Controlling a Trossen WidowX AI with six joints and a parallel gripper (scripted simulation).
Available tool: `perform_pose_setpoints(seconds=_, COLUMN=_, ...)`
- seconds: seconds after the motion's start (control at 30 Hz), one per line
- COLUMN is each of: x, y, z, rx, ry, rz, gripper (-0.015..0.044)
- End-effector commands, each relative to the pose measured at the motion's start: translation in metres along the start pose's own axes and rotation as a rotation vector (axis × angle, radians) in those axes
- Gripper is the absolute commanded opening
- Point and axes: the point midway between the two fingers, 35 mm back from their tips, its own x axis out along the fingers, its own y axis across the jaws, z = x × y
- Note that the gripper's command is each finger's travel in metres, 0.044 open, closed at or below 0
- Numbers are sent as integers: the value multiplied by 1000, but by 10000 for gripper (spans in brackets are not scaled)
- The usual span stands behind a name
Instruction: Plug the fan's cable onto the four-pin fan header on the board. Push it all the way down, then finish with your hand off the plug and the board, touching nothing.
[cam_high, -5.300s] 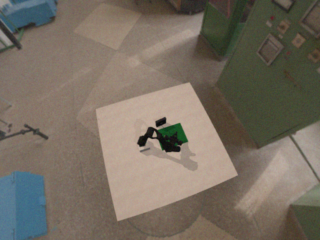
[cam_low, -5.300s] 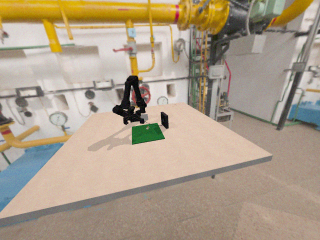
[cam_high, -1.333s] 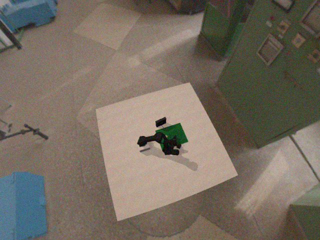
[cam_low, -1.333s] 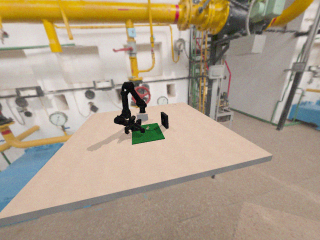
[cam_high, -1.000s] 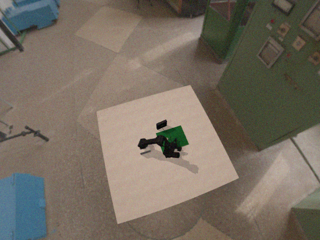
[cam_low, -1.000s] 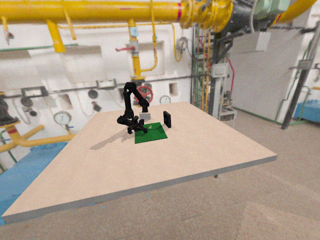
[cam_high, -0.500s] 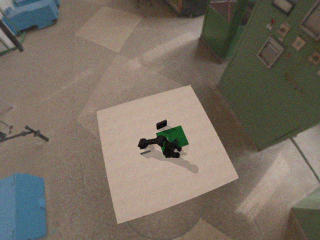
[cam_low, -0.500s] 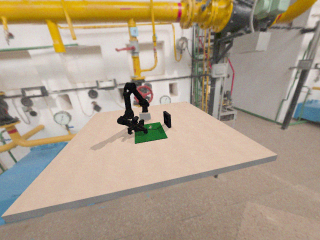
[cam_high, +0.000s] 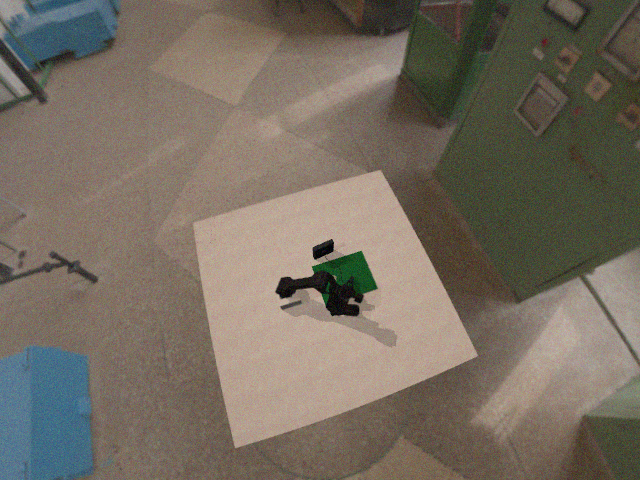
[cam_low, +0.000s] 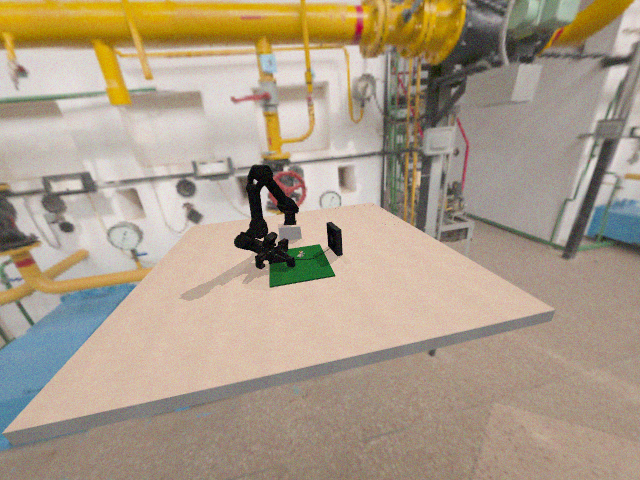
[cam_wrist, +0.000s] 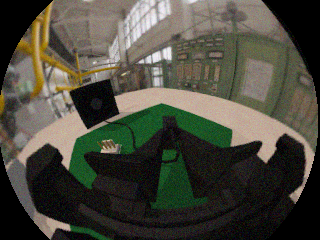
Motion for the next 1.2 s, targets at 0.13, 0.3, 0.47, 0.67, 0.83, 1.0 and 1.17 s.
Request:
perform_pose_setpoints(seconds=0.13, x=0, y=0, z=0, rx=0, ry=0, rz=0, gripper=0)
perform_pose_setpoints(seconds=0.3, x=0, y=0, z=0, rx=0, ry=0, rz=0, gripper=0)
perform_pose_setpoints(seconds=0.47, x=0, y=0, z=0, rx=0, ry=0, rz=0, gripper=0)
perform_pose_setpoints(seconds=0.67, x=0, y=0, z=0, rx=0, ry=0, rz=0, gripper=53)
perform_pose_setpoints(seconds=0.83, x=0, y=0, z=0, rx=0, ry=0, rz=0, gripper=140)
perform_pose_setpoints(seconds=1.0, x=0, y=0, z=0, rx=0, ry=0, rz=0, gripper=140)
perform_pose_setpoints(seconds=1.17, x=0, y=0, z=0, rx=0, ry=0, rz=0, gripper=140)
